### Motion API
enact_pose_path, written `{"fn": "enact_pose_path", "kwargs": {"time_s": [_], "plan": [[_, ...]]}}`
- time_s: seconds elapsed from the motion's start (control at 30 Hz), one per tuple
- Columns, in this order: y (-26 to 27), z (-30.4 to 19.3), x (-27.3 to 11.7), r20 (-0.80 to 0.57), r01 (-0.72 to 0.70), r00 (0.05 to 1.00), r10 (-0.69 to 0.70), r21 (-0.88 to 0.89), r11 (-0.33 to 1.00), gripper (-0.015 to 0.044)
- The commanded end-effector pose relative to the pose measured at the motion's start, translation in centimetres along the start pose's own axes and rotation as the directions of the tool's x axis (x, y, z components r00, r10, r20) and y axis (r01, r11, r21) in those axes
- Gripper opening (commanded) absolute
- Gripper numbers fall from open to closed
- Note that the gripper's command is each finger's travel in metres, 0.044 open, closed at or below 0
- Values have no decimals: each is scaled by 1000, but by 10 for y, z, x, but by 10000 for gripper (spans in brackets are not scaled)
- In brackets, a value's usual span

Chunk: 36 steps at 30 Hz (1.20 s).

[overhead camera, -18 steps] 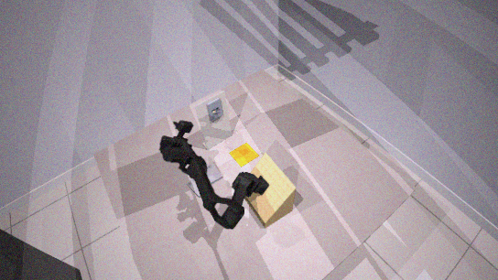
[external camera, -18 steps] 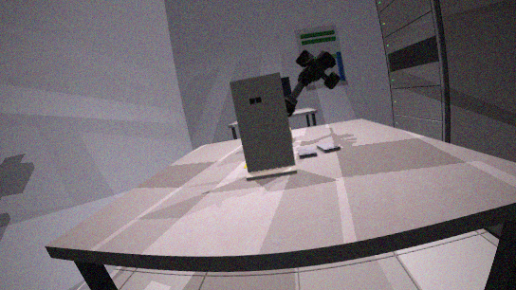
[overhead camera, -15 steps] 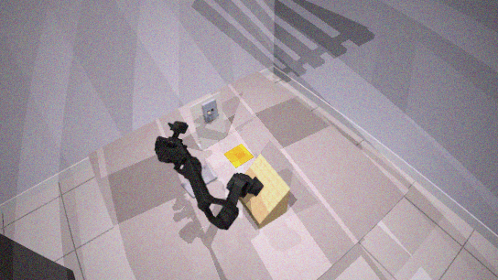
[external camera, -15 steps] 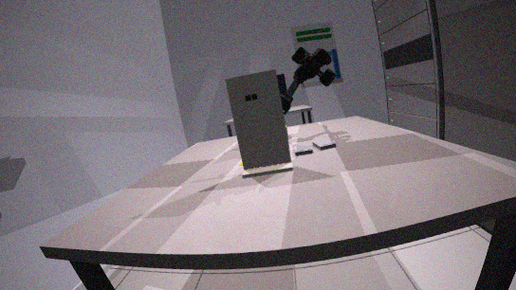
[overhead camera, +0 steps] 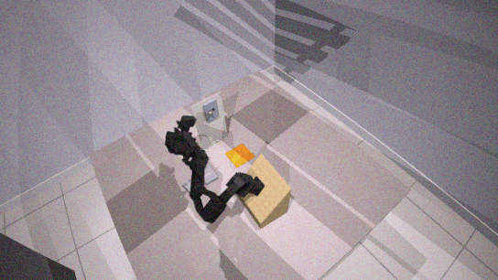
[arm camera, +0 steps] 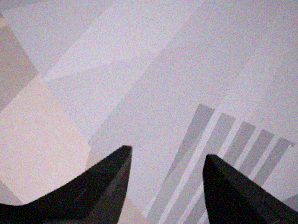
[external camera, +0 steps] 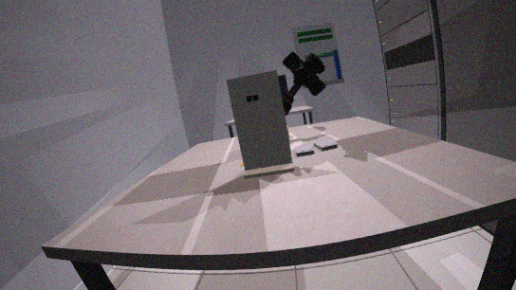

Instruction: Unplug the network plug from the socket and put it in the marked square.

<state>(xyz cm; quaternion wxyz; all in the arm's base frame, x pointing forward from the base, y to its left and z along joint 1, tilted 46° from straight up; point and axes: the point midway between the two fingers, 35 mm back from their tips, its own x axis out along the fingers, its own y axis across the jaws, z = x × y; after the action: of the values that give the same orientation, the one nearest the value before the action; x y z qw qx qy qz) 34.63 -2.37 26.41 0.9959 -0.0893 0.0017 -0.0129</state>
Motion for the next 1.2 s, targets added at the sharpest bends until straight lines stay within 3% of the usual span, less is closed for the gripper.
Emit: {"fn": "enact_pose_path", "kwargs": {"time_s": [0.0,0.53,1.17], "plan": [[-6,-24,9,-21,8,1000,-9,-61,998,156],[-28,-100,16,-68,39,996,-60,-279,960,156],[-47,-175,-13,-124,39,985,-119,-512,858,156]]}}
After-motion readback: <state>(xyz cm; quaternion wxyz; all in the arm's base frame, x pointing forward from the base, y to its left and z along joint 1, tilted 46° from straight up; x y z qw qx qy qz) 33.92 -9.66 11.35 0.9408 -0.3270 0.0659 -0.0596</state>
